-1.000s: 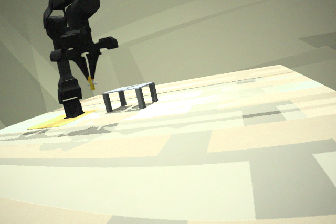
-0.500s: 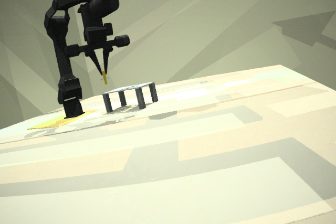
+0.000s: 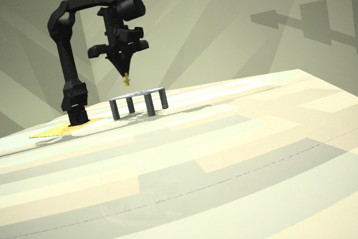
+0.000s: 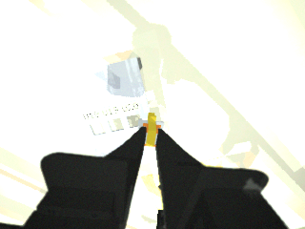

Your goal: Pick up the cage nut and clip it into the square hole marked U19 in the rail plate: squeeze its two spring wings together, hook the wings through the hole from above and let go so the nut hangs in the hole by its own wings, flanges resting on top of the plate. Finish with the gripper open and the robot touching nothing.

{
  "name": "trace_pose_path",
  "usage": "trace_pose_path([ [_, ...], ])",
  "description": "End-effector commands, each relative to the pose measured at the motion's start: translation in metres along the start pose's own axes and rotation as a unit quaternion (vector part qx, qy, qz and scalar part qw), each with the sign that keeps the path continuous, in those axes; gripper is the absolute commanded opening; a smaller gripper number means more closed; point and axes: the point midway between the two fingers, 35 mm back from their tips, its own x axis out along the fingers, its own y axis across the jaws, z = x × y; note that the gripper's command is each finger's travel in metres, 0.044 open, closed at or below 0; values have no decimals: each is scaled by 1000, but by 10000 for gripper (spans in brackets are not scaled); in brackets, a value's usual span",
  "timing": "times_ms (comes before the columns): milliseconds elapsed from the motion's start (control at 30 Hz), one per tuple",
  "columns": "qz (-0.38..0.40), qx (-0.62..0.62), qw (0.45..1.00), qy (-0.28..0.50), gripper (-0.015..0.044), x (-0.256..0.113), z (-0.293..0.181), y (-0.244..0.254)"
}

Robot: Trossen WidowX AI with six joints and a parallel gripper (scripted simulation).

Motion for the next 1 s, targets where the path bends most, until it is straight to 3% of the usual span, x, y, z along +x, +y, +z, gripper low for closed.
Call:
trace_pose_path([
  [0, 2, -51, 999, -1, 23, -1, -9, 13],
  [300, 3, -173, 985, -1, 23, -1, -31, 42],
  [967, 32, -175, 984, 6, 23, 12, -30, 40],
])
